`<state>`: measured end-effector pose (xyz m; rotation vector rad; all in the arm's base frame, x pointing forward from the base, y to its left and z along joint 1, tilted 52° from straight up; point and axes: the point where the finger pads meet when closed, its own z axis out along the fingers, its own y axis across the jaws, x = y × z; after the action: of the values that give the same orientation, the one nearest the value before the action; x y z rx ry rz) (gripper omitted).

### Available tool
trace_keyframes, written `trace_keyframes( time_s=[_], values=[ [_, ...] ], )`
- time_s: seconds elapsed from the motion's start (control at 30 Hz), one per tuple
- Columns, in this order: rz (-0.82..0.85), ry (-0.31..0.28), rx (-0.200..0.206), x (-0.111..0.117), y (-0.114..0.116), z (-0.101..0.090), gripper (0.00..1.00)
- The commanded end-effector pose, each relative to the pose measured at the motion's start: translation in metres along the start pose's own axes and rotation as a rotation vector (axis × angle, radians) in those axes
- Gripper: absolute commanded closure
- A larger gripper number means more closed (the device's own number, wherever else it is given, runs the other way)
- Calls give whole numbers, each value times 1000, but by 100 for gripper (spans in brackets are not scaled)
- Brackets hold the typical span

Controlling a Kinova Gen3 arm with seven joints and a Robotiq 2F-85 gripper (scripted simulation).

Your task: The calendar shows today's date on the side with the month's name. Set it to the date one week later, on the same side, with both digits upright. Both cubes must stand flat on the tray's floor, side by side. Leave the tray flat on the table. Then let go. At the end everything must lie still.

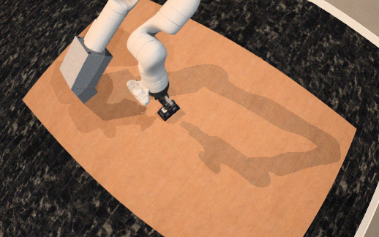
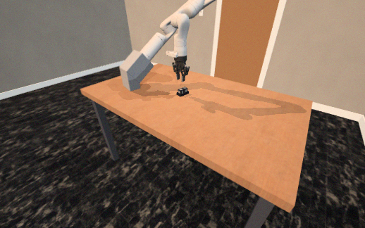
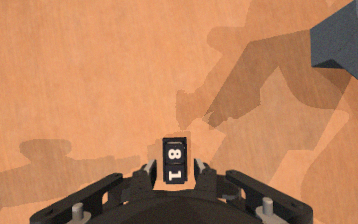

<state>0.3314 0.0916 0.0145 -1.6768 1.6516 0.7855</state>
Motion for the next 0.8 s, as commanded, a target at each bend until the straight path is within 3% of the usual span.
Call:
trace_keyframes(
  time_s=[0.0, 0.77],
  values=[
    [0, 1, 1, 0, 0, -1, 54],
    [0, 1, 1, 0, 0, 3, 54]
  ],
)
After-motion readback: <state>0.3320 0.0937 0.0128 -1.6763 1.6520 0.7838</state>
